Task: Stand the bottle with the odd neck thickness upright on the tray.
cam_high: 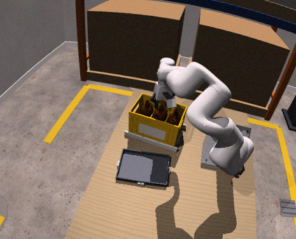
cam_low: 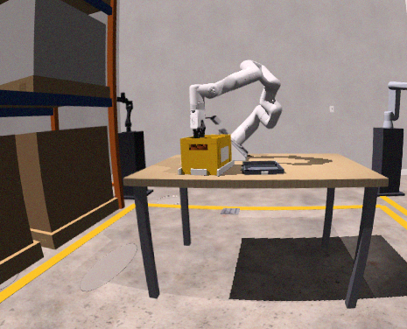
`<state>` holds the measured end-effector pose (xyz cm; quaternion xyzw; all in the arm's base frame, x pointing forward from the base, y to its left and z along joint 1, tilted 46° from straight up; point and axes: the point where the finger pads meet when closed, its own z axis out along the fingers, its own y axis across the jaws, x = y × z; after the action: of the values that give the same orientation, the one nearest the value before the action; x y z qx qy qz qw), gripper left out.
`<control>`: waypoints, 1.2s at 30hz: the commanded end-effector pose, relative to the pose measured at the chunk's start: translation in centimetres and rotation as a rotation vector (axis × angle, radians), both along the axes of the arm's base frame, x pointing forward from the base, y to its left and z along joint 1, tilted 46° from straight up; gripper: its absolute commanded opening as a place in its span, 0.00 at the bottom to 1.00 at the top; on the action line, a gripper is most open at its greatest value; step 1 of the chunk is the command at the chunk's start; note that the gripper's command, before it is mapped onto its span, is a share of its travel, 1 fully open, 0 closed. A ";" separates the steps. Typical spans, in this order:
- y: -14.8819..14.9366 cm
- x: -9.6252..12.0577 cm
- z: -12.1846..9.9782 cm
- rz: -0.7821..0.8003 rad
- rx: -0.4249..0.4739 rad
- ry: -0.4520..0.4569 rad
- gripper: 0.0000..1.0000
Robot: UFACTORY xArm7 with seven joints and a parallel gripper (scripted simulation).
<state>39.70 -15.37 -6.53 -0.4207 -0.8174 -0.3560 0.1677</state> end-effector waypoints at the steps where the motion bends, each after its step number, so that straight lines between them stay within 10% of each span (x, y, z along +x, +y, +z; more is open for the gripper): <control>1: 0.0 0.1 -0.2 -0.003 -0.004 -0.002 0.65; 27: 0.2 0.1 -0.4 -0.003 -0.004 -0.002 0.65; 28: 0.2 0.1 -0.4 -0.003 -0.004 -0.002 0.00; 36: 0.2 0.1 -0.4 -0.003 -0.004 -0.002 0.00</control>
<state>39.73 -14.88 -7.01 -0.4208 -0.8174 -0.3559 0.1676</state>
